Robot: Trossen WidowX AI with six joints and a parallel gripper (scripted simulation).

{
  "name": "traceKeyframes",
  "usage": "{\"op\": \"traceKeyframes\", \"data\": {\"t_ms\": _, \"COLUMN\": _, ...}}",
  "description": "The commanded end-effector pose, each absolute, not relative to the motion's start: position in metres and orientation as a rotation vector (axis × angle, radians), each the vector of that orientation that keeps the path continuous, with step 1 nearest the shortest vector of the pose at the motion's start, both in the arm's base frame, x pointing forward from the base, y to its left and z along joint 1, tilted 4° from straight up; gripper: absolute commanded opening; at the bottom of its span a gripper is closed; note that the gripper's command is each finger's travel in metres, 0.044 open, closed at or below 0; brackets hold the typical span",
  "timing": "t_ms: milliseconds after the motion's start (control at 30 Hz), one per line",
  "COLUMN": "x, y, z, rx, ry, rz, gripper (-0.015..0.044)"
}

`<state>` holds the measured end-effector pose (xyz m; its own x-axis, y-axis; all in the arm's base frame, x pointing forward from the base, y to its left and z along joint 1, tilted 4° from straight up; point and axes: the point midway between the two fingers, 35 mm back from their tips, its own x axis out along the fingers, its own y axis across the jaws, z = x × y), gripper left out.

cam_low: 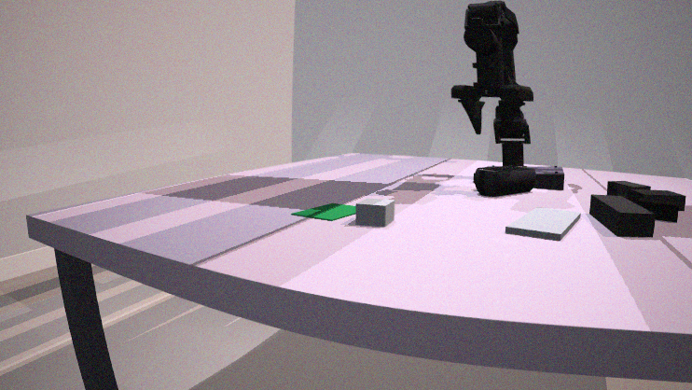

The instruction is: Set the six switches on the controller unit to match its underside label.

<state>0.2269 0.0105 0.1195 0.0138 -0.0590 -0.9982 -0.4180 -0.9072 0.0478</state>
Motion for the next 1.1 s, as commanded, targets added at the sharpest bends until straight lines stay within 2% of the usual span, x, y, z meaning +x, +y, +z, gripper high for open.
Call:
{"op": "traceKeyframes", "data": {"t_ms": 0, "x": 0.227, "y": 0.011, "z": 0.120, "rx": -2.031, "ry": 0.493, "rz": 1.977, "gripper": 0.0440}}
{"op": "traceKeyframes", "data": {"t_ms": 33, "x": 0.227, "y": 0.011, "z": 0.120, "rx": -2.031, "ry": 0.493, "rz": 1.977, "gripper": 0.0440}}
{"op": "traceKeyframes", "data": {"t_ms": 600, "x": 0.267, "y": -0.029, "z": 0.071, "rx": -1.980, "ry": 0.187, "rz": 1.800, "gripper": 0.0000}}
{"op": "traceKeyframes", "data": {"t_ms": 1067, "x": 0.267, "y": -0.029, "z": 0.071, "rx": -1.980, "ry": 0.187, "rz": 1.800, "gripper": 0.0000}}
